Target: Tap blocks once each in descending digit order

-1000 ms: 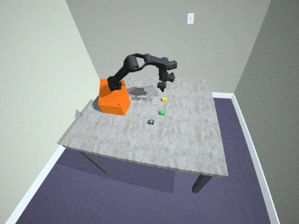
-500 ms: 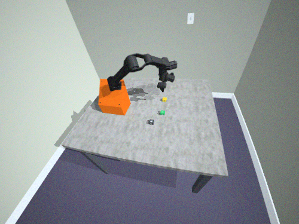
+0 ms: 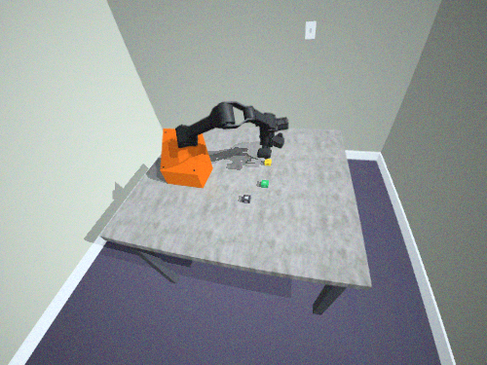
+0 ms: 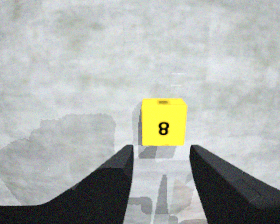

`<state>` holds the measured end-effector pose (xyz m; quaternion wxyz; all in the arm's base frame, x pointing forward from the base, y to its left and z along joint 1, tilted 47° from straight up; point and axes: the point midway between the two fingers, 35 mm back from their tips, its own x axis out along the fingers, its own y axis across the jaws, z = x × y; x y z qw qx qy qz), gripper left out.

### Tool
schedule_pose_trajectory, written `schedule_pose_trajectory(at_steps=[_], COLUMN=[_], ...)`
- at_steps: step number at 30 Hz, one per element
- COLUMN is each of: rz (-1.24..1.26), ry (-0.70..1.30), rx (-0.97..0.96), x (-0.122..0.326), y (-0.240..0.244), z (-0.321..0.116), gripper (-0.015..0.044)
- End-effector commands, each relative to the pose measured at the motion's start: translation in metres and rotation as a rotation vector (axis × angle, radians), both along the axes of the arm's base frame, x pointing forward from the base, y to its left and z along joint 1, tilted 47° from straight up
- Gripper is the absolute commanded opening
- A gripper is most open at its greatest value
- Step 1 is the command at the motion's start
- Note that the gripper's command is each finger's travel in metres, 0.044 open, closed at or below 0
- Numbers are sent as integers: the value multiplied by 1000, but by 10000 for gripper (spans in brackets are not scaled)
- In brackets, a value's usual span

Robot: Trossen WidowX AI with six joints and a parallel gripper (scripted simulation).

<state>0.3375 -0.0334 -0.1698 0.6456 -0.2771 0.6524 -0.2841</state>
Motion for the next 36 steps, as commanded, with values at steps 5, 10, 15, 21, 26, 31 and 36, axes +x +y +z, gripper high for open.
schedule_pose_trajectory(at_steps=[5, 10, 15, 21, 26, 31, 36], rz=[6, 6, 6, 6, 6, 6, 6], ry=[-1, -1, -1, -1, 0, 0, -2], rx=[-6, -6, -6, -7, -7, -7, -5], x=[1, 1, 1, 1, 0, 0, 1], y=[0, -3, -9, -16, -22, -23, -3], z=[0, -2, -8, -14, -19, -20, -2], gripper=[20, 20, 20, 20, 20, 20, 20])
